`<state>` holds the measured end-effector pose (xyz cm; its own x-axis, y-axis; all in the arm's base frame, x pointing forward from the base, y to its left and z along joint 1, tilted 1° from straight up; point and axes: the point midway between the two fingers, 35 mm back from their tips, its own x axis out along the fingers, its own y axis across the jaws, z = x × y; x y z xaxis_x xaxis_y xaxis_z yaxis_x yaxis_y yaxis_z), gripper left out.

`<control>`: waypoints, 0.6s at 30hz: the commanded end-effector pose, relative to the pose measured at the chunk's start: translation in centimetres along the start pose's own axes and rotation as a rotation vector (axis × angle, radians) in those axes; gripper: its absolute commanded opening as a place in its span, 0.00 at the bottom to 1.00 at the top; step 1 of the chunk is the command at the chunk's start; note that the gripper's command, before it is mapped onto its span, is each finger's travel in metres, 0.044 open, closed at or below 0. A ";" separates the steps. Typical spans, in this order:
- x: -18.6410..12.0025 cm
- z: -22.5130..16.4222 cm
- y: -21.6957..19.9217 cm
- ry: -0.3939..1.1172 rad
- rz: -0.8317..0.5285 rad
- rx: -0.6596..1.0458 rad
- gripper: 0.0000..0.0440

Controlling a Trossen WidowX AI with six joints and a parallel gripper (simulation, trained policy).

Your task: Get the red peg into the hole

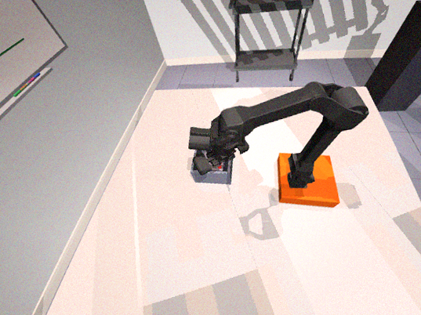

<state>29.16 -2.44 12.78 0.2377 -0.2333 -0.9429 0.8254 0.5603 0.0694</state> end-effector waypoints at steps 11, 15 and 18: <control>2.7 4.3 -0.3 0.005 -0.013 0.070 0.01; 3.8 5.1 -0.5 0.019 -0.018 0.084 0.01; 4.7 5.4 -0.5 0.032 -0.023 0.091 0.01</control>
<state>32.20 -7.85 10.60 0.2076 -0.2282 -0.9512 0.8740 0.4800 0.0755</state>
